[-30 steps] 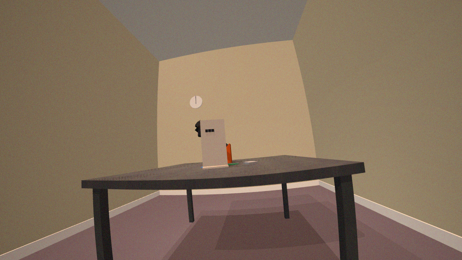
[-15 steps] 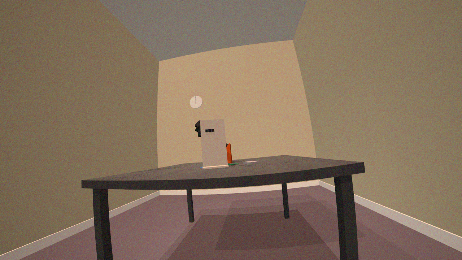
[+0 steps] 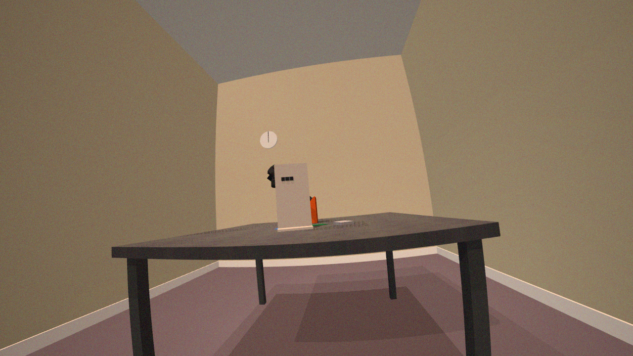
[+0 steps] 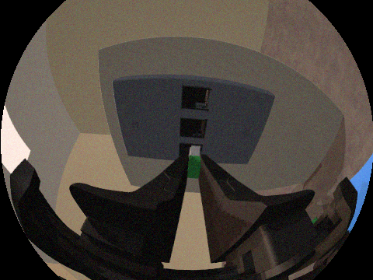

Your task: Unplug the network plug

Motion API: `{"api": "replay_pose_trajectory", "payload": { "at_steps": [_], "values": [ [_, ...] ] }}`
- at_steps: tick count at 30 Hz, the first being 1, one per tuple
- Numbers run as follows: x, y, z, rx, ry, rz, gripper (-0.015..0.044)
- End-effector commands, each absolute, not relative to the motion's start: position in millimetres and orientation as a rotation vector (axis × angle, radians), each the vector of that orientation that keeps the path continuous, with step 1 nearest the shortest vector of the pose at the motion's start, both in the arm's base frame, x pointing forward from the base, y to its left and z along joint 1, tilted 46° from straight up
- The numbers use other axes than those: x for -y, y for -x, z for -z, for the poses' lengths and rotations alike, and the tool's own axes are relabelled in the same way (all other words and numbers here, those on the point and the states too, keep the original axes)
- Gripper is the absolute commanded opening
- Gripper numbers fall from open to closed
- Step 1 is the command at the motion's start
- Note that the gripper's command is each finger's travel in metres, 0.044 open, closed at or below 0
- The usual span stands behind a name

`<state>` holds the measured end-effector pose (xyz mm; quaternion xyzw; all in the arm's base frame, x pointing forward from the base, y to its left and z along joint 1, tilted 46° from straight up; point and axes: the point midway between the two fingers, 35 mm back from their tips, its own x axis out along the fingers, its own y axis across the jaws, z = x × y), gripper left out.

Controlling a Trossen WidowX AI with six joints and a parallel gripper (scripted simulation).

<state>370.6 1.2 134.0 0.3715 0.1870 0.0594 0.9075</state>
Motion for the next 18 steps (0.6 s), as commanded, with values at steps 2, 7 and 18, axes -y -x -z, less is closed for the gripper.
{"api": "replay_pose_trajectory", "payload": {
  "at_steps": [2, 7, 18],
  "values": [
    [-0.7, -366.7, -134.0, -0.388, -0.772, -0.122, 0.0000],
    [-0.4, -364.4, -134.4, -0.388, -0.772, -0.122, 0.0000],
    [0.2, -359.3, -135.2, -0.388, -0.772, -0.122, 0.0000]
  ]
}}
